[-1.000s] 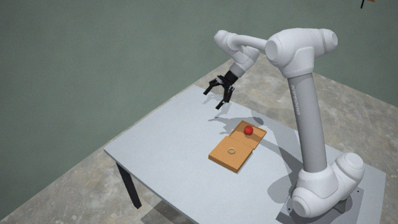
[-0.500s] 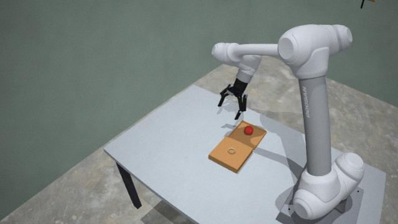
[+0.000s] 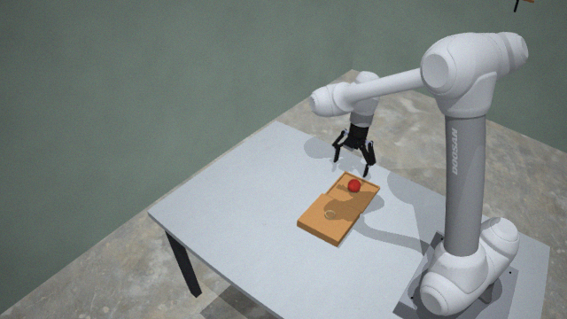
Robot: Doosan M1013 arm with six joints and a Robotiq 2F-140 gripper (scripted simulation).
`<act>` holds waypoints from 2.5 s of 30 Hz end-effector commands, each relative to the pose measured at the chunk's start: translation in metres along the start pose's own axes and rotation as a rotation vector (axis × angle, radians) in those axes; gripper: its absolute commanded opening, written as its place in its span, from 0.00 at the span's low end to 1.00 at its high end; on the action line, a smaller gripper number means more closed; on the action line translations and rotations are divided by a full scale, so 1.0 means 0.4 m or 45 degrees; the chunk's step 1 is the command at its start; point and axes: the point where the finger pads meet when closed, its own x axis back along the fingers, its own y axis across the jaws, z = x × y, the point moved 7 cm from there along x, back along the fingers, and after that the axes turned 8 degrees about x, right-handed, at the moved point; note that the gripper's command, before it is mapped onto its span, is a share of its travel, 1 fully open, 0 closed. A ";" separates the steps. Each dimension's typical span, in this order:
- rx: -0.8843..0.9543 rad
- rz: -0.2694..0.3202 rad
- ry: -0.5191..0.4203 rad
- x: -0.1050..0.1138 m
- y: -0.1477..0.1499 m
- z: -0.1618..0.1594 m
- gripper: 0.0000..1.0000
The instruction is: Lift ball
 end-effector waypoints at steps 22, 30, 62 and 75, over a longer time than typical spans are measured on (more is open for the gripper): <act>0.067 0.045 -0.105 -0.240 -0.080 -0.018 1.00; 0.067 0.045 -0.105 -0.240 -0.080 -0.018 1.00; 0.067 0.045 -0.105 -0.044 -0.072 -0.002 0.10; 0.067 0.045 -0.105 -0.044 -0.072 -0.002 0.10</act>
